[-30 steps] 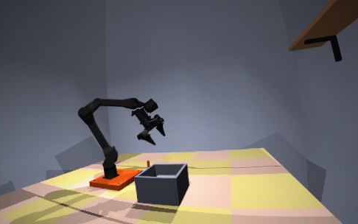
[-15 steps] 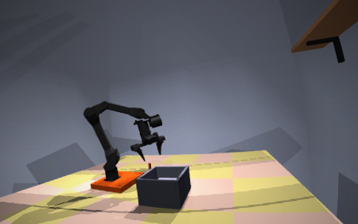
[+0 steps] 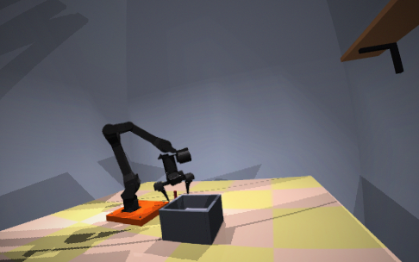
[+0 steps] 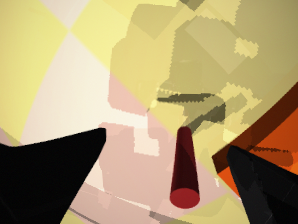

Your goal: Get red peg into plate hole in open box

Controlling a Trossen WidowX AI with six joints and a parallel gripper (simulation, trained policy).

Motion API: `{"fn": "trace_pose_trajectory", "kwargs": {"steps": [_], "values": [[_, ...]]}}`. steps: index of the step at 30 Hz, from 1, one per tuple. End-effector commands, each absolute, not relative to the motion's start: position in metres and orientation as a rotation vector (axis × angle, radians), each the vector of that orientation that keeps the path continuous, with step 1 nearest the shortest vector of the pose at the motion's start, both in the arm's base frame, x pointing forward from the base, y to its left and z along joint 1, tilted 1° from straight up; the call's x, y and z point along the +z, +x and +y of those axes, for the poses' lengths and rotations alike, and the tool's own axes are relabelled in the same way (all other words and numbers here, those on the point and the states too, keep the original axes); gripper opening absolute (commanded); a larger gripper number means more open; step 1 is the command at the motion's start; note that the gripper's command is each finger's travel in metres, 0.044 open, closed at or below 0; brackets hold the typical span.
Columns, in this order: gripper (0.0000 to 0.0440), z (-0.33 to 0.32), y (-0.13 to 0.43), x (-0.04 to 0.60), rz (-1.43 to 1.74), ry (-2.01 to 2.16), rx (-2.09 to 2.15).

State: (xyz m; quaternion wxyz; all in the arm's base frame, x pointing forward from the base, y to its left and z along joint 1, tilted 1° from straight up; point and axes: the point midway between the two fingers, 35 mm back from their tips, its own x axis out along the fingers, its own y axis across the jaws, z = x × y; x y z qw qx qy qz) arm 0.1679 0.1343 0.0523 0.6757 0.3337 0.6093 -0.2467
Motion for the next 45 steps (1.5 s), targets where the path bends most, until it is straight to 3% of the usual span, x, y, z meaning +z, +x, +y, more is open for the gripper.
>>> {"fn": "trace_pose_trajectory", "kwargs": {"steps": [1,4,18,45], "values": [[0.0427,0.135,0.166,0.037,1.369,0.798,-0.582],[0.0365,0.134,0.164,0.030,1.375,0.825,-0.608],[0.0000,0.134,0.161,0.030,1.460,0.887,-0.642],[0.0000,0.098,0.229,0.137,1.183,0.786,-0.479]]}}
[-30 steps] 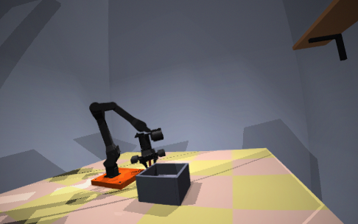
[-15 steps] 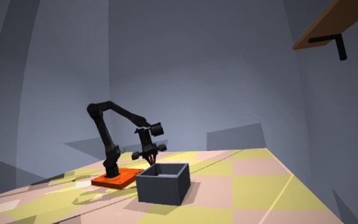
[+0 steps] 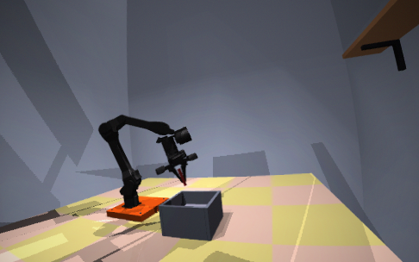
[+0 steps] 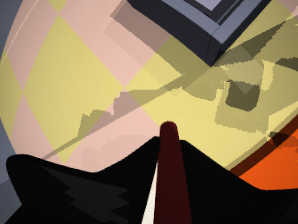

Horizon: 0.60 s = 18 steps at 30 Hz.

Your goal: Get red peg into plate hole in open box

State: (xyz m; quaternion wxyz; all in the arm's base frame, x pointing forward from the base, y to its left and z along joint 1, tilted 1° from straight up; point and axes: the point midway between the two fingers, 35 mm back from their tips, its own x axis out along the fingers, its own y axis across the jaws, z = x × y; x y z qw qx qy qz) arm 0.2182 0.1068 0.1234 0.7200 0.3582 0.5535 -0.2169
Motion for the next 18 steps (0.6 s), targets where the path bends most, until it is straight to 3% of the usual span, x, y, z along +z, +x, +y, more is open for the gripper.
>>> {"fn": "trace_pose_trajectory", "kwargs": {"steps": [1,18], "values": [[0.0000,0.094,0.232,0.139,1.173,0.787,-0.483],[0.0000,0.039,0.280,0.149,1.058,0.824,-0.586]]}}
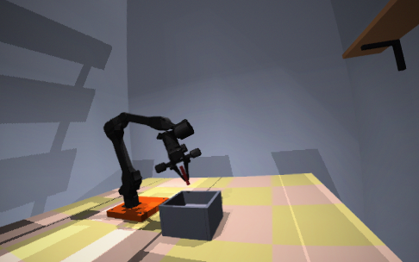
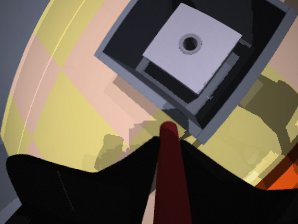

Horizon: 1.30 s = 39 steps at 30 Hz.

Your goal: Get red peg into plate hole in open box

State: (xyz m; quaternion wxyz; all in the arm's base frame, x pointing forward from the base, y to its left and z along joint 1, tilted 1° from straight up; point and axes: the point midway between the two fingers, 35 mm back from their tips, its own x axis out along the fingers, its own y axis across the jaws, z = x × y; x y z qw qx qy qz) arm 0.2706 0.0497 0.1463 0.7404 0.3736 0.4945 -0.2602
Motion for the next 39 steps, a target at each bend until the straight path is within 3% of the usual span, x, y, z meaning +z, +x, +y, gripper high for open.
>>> {"fn": "trace_pose_trajectory", "kwargs": {"steps": [1,35,39], "values": [[0.0000,0.036,0.282,0.149,1.053,0.827,-0.592],[0.0012,-0.025,0.336,0.098,1.084,0.880,-0.720],[0.0063,-0.028,0.339,0.088,1.110,0.858,-0.729]]}}
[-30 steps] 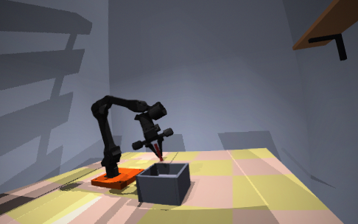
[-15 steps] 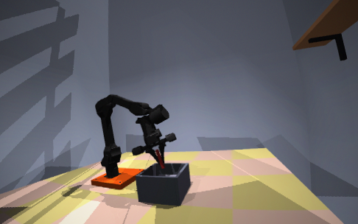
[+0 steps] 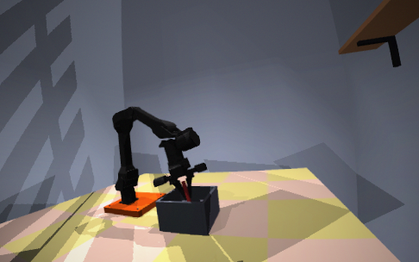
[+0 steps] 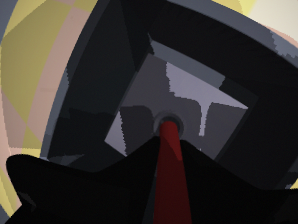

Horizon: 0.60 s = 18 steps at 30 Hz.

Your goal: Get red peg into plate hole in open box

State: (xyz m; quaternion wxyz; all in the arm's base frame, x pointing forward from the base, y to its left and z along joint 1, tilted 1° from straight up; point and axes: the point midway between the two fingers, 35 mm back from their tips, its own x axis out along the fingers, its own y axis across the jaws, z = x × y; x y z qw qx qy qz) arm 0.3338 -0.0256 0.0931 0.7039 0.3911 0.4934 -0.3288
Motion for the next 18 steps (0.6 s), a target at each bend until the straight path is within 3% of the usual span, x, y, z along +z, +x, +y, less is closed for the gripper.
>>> {"fn": "trace_pose_trajectory", "kwargs": {"steps": [1,5,18], "values": [[0.0088,-0.029,0.339,0.086,1.115,0.852,-0.729],[0.0160,-0.033,0.340,0.082,1.143,0.816,-0.733],[0.0144,-0.040,0.370,0.094,1.164,0.773,-0.704]]}}
